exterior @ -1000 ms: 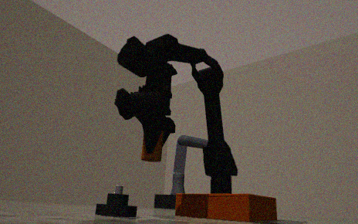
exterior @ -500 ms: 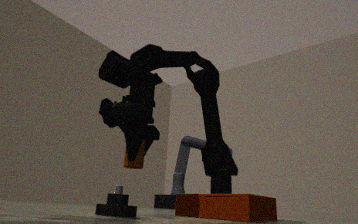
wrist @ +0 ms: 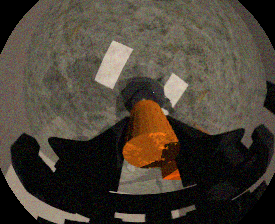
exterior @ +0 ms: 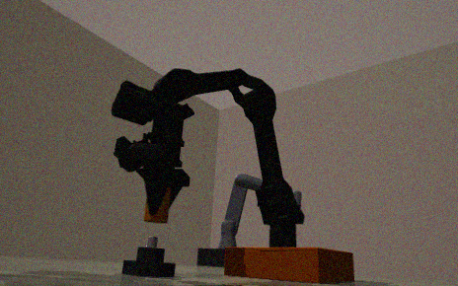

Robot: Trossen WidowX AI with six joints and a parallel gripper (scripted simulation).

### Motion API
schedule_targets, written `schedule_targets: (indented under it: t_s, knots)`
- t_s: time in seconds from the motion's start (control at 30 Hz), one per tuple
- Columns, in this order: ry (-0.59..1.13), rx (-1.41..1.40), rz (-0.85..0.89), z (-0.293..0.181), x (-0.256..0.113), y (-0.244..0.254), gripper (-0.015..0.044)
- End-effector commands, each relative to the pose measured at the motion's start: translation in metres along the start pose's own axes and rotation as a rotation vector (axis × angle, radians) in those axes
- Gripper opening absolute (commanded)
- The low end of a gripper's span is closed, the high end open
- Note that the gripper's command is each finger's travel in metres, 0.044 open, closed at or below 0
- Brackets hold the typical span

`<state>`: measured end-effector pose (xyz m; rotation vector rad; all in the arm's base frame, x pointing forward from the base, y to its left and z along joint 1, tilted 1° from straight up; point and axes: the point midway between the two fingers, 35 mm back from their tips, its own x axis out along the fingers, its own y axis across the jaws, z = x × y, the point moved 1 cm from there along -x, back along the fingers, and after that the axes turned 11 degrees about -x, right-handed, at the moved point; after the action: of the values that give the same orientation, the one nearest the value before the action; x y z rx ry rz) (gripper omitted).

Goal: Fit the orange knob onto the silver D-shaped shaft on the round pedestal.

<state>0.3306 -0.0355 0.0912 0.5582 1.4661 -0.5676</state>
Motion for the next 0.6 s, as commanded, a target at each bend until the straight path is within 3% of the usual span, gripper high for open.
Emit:
schedule_targets:
  t_s: [0.0, 0.57]
  knots:
    - [-0.003, -0.038, -0.001, 0.0009, 0.0004, -0.0004, 0.0]
    - [-0.003, -0.522, -0.002, 0.0029, 0.0004, -0.001, 0.0]
